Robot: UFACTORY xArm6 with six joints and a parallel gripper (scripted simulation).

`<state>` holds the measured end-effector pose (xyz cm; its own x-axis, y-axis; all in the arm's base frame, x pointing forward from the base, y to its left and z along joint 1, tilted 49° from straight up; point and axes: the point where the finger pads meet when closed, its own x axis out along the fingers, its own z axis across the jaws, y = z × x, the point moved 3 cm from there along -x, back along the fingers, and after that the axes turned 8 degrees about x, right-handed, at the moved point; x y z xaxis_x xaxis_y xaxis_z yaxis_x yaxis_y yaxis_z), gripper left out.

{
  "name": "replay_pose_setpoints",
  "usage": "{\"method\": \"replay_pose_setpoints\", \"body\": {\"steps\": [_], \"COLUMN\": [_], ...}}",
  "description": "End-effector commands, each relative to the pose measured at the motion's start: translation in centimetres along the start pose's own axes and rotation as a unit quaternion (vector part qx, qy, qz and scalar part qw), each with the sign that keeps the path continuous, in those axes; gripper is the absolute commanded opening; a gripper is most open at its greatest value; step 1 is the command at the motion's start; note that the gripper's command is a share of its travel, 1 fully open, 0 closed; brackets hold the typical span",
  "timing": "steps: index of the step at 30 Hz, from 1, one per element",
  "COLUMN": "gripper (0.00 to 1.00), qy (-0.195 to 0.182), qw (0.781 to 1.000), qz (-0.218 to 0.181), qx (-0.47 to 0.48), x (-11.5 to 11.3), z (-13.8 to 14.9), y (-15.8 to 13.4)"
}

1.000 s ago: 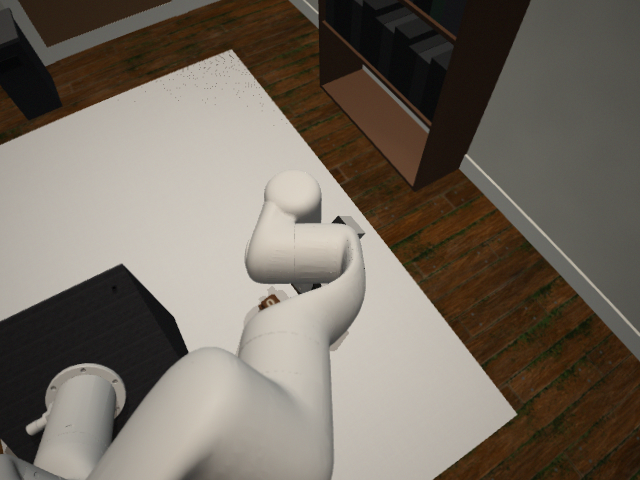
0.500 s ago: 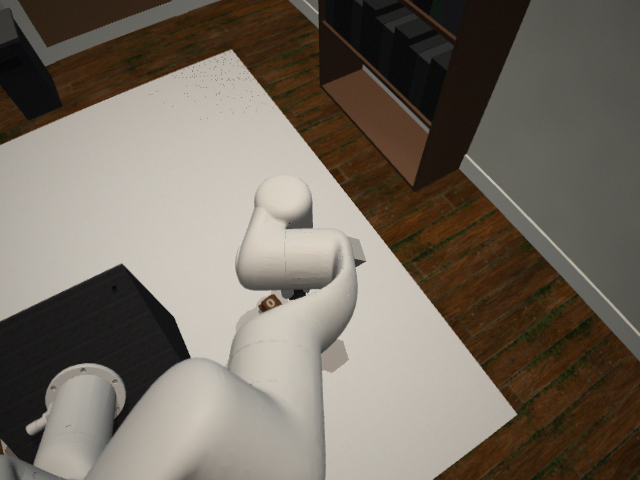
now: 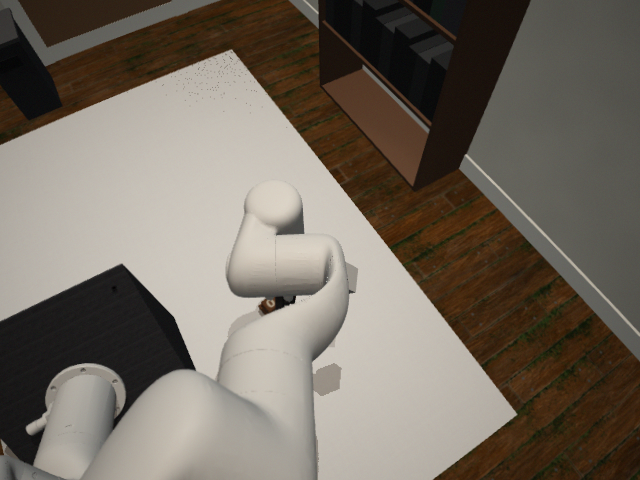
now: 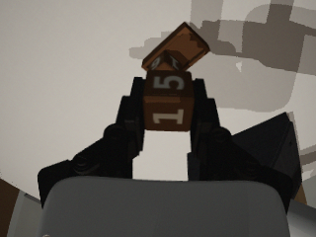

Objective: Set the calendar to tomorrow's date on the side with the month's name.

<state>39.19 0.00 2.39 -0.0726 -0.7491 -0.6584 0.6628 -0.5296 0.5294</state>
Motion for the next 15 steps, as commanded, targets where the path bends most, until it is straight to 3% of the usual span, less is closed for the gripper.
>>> {"method": "replay_pose_setpoints", "body": {"steps": [1, 12, 15], "gripper": [0.27, 0.27, 0.27], "qy": [0.004, 0.004, 0.004], "qw": [0.996, 0.979, 0.964], "qz": [0.005, 0.004, 0.004], "qx": [0.087, 0.205, 0.265], "x": [-0.1, -0.1, -0.1], "z": [0.5, 1.2, 1.6], "y": [-0.4, -0.9, -1.2]}}
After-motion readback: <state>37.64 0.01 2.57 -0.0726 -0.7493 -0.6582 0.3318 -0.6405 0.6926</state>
